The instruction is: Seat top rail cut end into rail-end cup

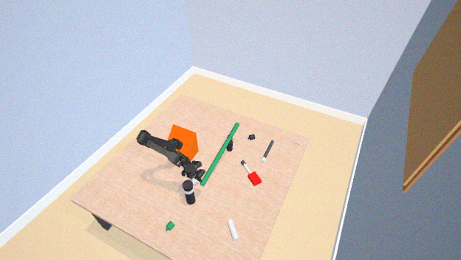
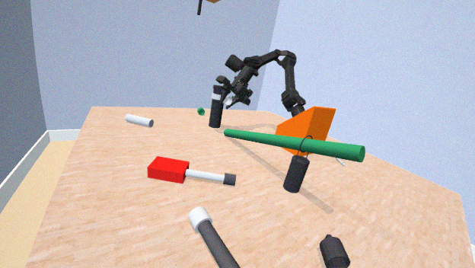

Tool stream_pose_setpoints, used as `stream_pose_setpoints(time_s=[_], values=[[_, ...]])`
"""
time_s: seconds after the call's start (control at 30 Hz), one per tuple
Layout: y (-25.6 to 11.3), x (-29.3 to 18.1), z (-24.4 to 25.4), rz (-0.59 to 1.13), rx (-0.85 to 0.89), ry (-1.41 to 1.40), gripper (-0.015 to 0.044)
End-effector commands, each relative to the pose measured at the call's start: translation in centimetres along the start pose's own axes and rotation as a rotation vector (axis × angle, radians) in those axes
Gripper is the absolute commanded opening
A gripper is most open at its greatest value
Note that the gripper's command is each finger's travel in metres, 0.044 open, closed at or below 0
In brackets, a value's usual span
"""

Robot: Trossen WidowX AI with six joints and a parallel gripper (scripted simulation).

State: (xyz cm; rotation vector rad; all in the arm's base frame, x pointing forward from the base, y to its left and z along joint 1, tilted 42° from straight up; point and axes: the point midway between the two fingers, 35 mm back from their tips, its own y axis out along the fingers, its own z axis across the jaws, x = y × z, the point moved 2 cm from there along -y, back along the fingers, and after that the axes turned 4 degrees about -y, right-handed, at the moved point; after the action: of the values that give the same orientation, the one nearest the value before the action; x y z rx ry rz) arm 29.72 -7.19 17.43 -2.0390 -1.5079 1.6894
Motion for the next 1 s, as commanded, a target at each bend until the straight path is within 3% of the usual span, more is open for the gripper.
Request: stream_pose_setpoints(time_s=[0.0,0.53,0.97], values=[[0.0,0.0,0.0,0.000,0.000,-0.001,0.0026],[-0.9,1.2,-0.8,-0.010,0.002,-0.002,0.0440],[-3.4,3.9,-2.2,-0.015,-0.003,-0.011,0.0440]])
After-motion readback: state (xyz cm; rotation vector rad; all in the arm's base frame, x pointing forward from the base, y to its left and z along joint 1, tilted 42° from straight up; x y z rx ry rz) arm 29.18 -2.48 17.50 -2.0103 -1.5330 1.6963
